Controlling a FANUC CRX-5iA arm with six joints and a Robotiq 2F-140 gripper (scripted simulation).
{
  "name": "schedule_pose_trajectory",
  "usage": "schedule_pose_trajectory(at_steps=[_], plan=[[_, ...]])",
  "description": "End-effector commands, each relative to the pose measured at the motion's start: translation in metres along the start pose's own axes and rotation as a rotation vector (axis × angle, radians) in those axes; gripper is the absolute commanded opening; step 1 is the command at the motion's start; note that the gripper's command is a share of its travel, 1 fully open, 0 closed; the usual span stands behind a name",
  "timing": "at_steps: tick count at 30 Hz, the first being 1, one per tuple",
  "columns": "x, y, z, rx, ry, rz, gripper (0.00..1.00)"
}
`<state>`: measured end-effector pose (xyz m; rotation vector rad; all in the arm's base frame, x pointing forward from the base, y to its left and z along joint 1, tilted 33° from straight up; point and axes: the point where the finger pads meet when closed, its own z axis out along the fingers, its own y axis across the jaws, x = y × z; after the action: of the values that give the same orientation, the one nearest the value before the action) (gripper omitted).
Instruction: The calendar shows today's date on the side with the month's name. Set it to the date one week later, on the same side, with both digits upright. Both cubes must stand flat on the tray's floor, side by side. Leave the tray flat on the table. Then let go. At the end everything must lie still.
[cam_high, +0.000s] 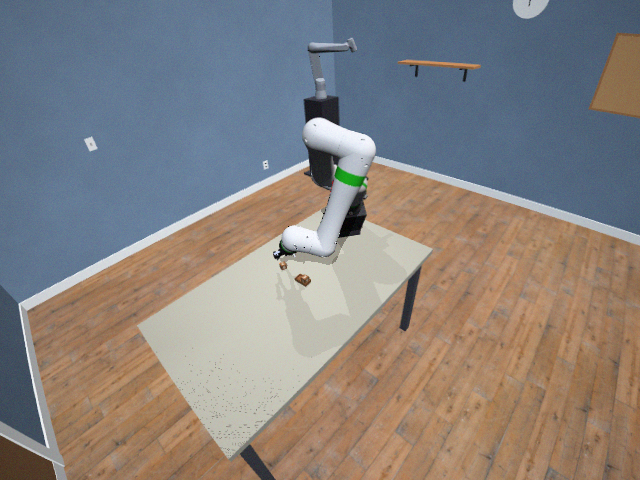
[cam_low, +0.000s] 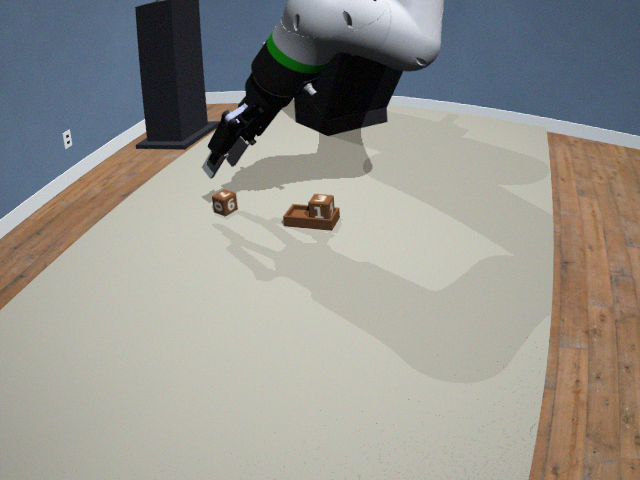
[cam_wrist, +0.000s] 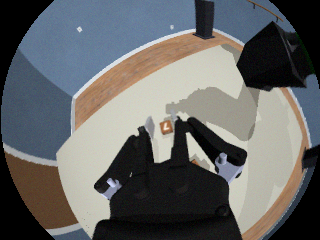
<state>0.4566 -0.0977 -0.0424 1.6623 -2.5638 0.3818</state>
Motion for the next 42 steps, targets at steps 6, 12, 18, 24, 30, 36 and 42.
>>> schedule_pose_trajectory(at_steps=[6, 12, 18, 24, 30, 36, 42], plan=[[-0.003, 0.0, 0.0, 0.013, 0.056, 0.008, 0.29], [-0.003, 0.0, 0.0, 0.013, 0.056, 0.008, 0.29], [-0.004, 0.0, 0.0, 0.013, 0.056, 0.008, 0.29], [-0.005, 0.0, 0.001, 0.013, 0.056, 0.008, 0.29], [-0.008, 0.0, 0.005, 0.013, 0.056, 0.008, 0.29], [-0.013, 0.0, 0.011, 0.013, 0.056, 0.008, 0.29], [-0.018, 0.0, 0.016, 0.013, 0.056, 0.008, 0.29]])
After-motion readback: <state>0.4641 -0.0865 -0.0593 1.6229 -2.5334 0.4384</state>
